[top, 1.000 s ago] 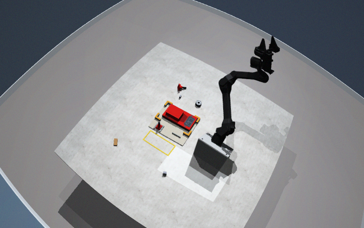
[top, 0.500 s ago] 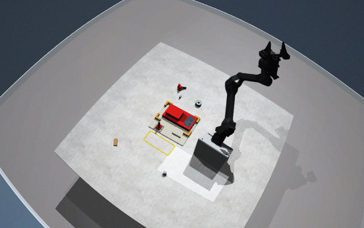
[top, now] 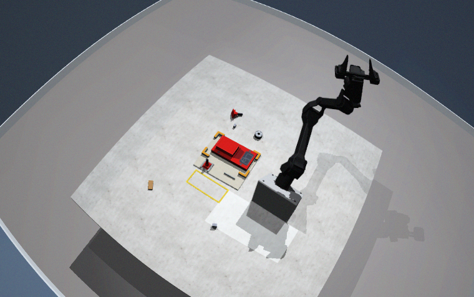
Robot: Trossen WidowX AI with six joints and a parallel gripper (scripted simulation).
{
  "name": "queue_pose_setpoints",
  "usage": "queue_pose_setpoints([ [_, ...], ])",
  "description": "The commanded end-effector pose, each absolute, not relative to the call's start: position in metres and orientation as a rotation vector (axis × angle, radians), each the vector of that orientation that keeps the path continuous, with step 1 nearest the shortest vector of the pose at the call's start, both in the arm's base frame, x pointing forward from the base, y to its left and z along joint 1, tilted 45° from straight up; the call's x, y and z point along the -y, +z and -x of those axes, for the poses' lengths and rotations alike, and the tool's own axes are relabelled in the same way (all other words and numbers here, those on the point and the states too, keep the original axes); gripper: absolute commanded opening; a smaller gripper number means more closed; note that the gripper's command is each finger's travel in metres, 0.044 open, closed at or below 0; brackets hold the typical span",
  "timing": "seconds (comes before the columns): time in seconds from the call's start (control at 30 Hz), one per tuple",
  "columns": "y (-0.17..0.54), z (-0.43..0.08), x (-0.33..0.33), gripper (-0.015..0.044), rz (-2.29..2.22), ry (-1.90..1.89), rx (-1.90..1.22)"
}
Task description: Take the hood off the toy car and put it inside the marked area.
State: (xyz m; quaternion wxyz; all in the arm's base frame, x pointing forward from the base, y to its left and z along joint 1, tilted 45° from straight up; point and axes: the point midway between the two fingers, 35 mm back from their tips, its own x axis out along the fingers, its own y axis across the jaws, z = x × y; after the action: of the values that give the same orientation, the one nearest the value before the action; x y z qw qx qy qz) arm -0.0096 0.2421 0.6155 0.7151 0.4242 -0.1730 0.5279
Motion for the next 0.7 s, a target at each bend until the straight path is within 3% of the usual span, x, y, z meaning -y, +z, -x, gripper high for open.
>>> queue_pose_setpoints([
  [0.0, 0.598, -0.003, -0.270, 0.0440, -0.801, 1.122, 0.394],
  [0.67, 0.476, -0.147, -0.360, 0.0440, -0.110, 0.765, 0.247],
])
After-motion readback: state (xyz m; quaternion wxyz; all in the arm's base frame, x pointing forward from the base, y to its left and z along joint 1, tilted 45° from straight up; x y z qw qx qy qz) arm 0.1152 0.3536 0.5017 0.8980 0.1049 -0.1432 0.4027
